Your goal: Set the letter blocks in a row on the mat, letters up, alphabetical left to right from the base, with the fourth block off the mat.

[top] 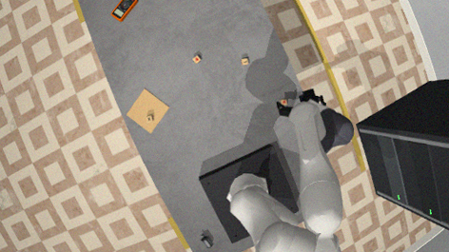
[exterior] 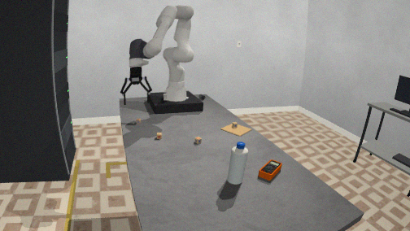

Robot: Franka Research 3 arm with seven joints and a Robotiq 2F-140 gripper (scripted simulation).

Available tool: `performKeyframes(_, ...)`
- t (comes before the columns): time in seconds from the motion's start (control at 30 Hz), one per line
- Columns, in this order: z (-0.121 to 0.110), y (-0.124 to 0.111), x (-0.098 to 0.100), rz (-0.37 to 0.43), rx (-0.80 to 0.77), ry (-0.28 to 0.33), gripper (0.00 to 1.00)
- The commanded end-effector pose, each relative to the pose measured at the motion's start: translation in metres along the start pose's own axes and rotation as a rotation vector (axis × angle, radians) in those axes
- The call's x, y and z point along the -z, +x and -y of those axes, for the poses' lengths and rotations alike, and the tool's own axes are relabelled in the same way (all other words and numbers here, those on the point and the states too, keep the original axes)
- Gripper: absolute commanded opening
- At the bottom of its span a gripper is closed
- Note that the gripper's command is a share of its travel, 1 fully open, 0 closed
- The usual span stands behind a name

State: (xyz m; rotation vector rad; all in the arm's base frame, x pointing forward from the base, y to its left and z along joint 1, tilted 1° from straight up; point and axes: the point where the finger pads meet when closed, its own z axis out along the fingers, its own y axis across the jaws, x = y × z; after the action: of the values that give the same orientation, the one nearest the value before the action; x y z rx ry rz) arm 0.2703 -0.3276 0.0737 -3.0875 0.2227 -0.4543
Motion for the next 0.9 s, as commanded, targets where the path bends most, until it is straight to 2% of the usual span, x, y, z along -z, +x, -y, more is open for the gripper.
performKeyframes(0.0, 0.0005, -0.0068, -0.0047, -0.048, 0.128, -0.002, 1.0)
performKeyframes(0.87, 0.003, -0.0106, -0.007, -0.054, 0.137, 0.0, 1.0)
